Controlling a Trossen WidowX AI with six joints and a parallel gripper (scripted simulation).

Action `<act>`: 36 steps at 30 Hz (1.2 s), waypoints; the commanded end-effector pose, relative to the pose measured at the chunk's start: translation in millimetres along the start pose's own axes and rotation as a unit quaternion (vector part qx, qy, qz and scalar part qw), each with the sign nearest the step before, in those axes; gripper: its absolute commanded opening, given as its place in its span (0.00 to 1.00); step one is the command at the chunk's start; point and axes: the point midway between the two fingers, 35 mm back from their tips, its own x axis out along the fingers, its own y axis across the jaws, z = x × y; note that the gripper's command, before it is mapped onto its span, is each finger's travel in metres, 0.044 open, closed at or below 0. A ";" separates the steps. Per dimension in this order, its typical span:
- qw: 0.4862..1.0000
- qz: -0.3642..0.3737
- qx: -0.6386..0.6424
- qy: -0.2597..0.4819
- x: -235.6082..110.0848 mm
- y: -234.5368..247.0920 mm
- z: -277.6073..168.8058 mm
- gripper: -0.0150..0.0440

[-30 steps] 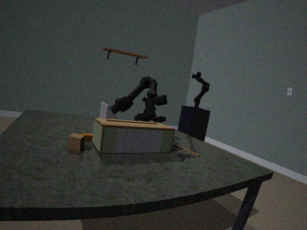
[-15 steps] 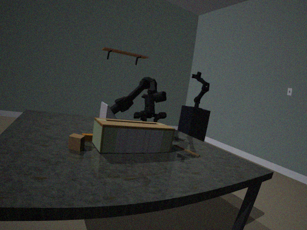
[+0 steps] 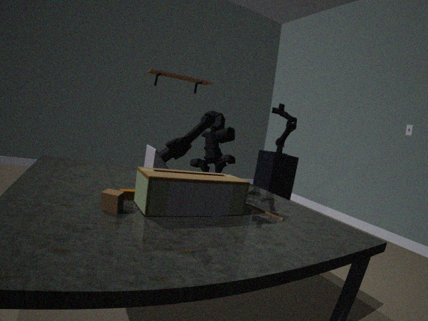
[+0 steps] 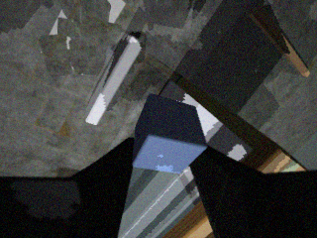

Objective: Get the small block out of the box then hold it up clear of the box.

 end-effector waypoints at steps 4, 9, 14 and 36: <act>0.989 0.006 0.147 -0.006 -4.3 2.8 -3.1 0.25; 0.968 0.011 0.252 -0.008 -7.8 5.2 -5.4 0.25; 0.935 0.015 0.355 -0.009 -11.5 7.5 -7.5 0.25; 0.667 0.031 0.745 -0.014 -28.2 15.5 -14.1 0.25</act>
